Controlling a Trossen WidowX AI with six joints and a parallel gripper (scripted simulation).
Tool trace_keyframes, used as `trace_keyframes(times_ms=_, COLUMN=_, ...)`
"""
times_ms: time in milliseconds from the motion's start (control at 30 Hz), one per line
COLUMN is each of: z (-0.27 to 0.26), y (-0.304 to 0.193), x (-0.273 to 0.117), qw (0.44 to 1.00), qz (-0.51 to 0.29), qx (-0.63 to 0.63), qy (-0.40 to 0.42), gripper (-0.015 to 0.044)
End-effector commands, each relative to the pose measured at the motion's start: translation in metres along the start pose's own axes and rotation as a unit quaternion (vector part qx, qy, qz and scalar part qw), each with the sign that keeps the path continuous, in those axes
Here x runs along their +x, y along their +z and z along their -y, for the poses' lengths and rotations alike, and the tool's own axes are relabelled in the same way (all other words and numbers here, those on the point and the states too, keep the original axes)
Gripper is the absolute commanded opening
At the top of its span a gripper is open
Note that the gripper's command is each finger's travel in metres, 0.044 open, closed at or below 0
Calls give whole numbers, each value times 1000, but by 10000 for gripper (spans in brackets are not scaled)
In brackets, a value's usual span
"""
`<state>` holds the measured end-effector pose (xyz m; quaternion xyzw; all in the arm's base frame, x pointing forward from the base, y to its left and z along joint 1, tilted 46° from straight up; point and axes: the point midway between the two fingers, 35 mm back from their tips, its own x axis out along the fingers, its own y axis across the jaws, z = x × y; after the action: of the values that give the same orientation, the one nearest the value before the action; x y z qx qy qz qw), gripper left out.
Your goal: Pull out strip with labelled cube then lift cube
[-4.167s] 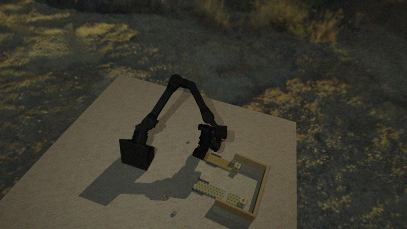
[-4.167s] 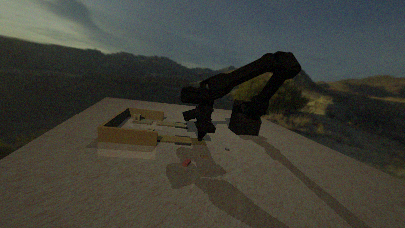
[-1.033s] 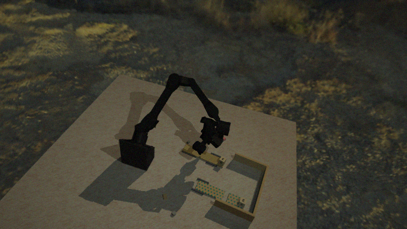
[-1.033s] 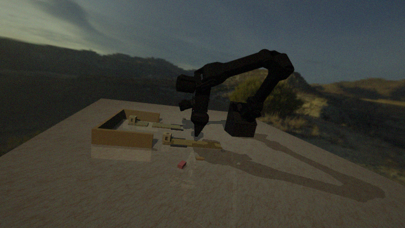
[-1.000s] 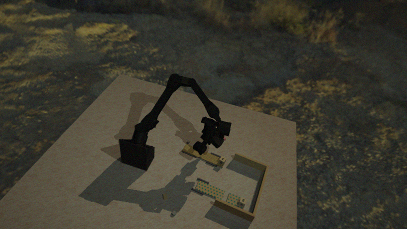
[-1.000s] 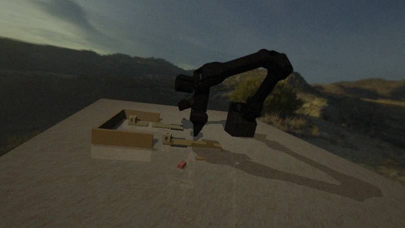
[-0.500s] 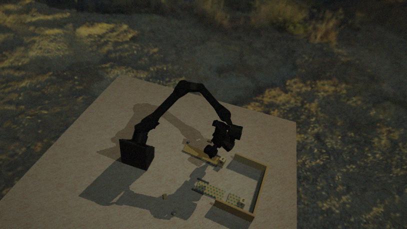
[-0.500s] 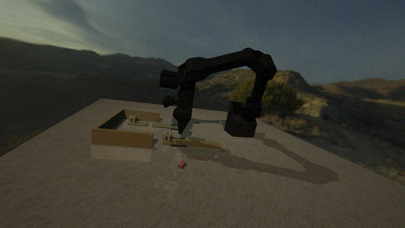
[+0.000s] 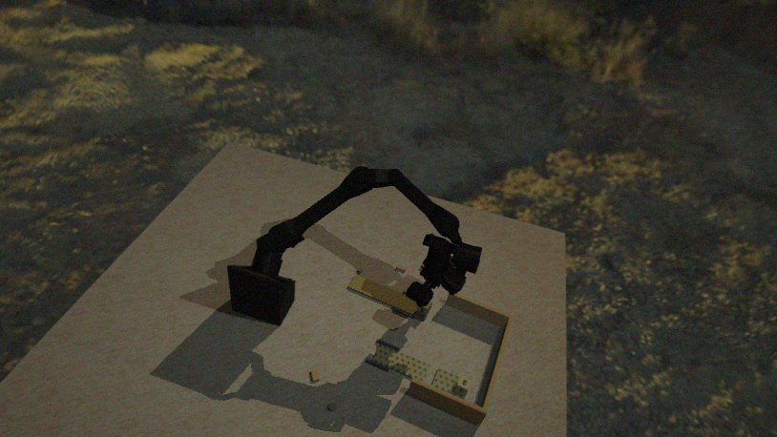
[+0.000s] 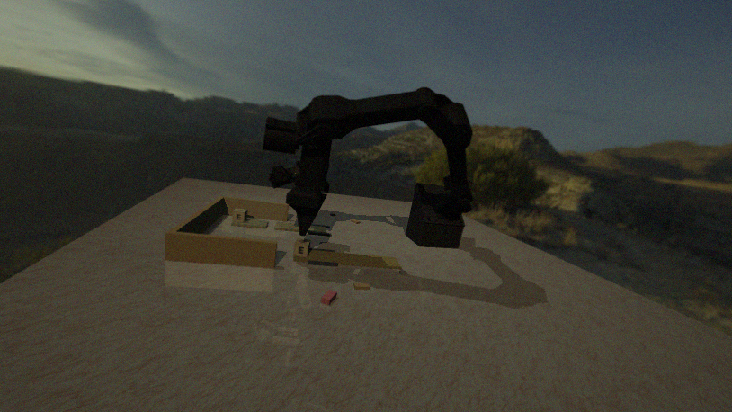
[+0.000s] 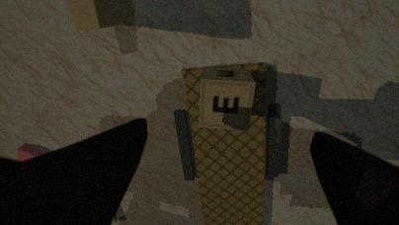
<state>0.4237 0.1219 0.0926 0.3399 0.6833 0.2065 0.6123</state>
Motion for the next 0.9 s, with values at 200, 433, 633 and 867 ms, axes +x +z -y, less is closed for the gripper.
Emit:
trace_keyframes(times_ms=200, z=-1, y=3, x=13, qw=1000, qz=0, qx=-1, qy=1, gripper=250)
trace_keyframes(times_ms=433, z=-1, y=3, x=24, qw=1000, qz=0, qx=-1, qy=2, gripper=250)
trace_keyframes(times_ms=633, z=-1, y=3, x=34, qw=1000, qz=0, qx=-1, qy=2, gripper=250)
trace_keyframes(times_ms=867, z=-1, y=3, x=45, qw=1000, qz=0, qx=-1, qy=2, gripper=250)
